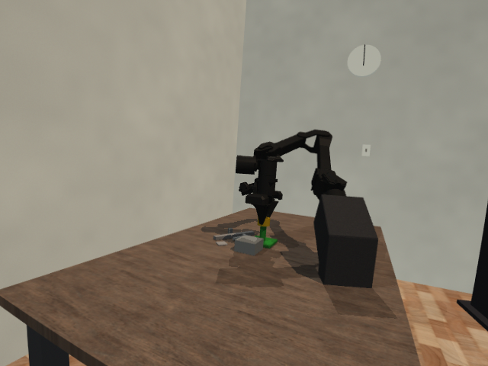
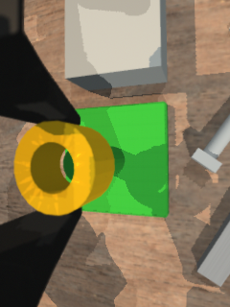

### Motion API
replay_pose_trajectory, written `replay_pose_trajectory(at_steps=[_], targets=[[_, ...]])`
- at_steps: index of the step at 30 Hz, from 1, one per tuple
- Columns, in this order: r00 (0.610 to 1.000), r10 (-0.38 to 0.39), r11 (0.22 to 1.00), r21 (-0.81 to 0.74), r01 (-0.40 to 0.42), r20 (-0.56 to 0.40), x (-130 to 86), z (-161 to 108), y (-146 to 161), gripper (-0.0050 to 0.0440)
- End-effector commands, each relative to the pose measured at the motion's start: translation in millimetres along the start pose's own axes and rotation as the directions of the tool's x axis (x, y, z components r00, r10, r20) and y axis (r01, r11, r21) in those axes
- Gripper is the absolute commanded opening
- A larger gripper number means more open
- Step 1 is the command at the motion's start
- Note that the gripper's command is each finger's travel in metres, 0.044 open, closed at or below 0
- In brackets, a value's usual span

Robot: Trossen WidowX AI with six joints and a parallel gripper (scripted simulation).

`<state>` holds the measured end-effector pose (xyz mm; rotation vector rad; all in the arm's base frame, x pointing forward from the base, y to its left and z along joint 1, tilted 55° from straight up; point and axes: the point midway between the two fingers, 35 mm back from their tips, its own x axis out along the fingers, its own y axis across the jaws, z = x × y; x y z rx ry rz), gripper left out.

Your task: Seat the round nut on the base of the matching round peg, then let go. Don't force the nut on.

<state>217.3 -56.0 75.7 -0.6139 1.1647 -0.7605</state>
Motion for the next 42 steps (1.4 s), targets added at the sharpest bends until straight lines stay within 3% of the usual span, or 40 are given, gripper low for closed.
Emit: replay_pose_trajectory(at_steps=[1,42], targets=[[1.0,-0.001,1.0,0.004,0.001,0.008,0,2,-1,-0.005],[1.0,0.003,1.0,0.008,-0.003,0.006,11,3,-1,-0.005]])
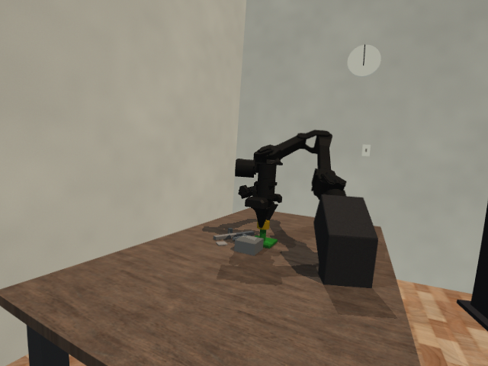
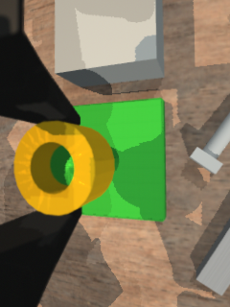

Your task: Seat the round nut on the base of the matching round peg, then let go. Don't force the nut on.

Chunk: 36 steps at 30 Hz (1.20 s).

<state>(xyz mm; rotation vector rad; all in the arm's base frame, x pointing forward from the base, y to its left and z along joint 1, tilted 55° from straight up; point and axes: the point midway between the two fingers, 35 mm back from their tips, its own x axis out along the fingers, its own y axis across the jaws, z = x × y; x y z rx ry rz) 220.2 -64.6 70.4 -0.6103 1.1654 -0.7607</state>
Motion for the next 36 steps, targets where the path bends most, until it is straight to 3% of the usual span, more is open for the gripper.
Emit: replay_pose_trajectory(at_steps=[1,36], targets=[[1.0,0.001,1.0,0.005,-0.001,0.008,1,2,-1,-0.005],[1.0,0.0,1.0,0.005,0.0,0.008,11,2,-1,-0.005]])
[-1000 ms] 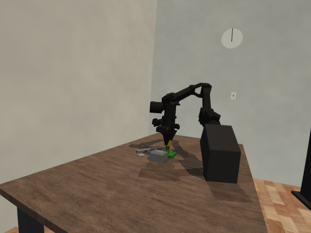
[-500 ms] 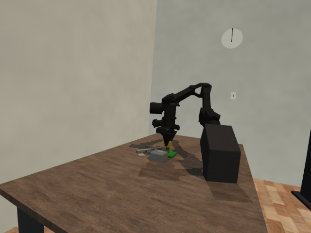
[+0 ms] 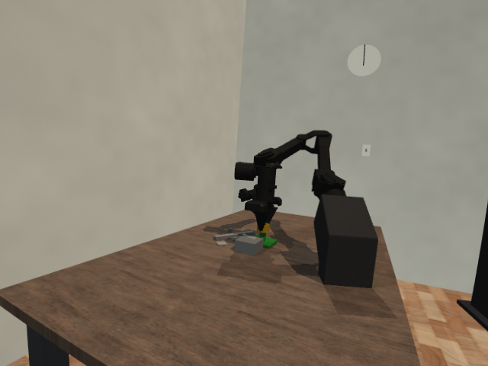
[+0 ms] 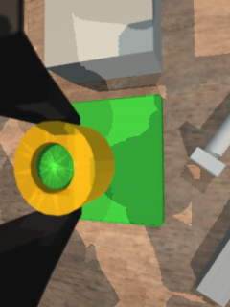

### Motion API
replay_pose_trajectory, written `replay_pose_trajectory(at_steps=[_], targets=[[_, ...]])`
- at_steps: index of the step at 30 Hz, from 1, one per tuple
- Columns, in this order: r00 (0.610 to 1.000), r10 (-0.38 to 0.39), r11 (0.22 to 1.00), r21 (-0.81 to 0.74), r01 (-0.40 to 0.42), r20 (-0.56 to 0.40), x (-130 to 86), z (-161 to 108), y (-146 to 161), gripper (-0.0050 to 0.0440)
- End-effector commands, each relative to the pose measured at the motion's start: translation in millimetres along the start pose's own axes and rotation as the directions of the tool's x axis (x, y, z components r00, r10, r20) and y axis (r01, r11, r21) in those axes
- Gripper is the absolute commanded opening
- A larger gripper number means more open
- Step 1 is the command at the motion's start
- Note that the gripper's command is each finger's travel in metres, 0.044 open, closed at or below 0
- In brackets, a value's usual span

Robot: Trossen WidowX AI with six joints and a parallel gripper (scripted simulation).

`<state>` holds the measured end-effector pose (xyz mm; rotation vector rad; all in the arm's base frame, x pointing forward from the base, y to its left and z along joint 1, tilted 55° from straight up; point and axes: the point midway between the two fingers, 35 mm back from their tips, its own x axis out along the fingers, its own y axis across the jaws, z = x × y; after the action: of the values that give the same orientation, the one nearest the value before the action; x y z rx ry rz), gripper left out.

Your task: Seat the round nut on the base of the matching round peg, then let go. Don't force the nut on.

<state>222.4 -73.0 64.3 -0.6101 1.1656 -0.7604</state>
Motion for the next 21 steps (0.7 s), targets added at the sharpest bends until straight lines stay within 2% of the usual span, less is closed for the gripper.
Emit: replay_pose_trajectory(at_steps=[1,21], targets=[[1.0,0.0,1.0,0.005,0.0,0.008,0.3,2.0,-1.0,-0.005],[1.0,0.0,1.0,0.005,0.0,0.008,5.9,2.1,-1.1,-0.005]])
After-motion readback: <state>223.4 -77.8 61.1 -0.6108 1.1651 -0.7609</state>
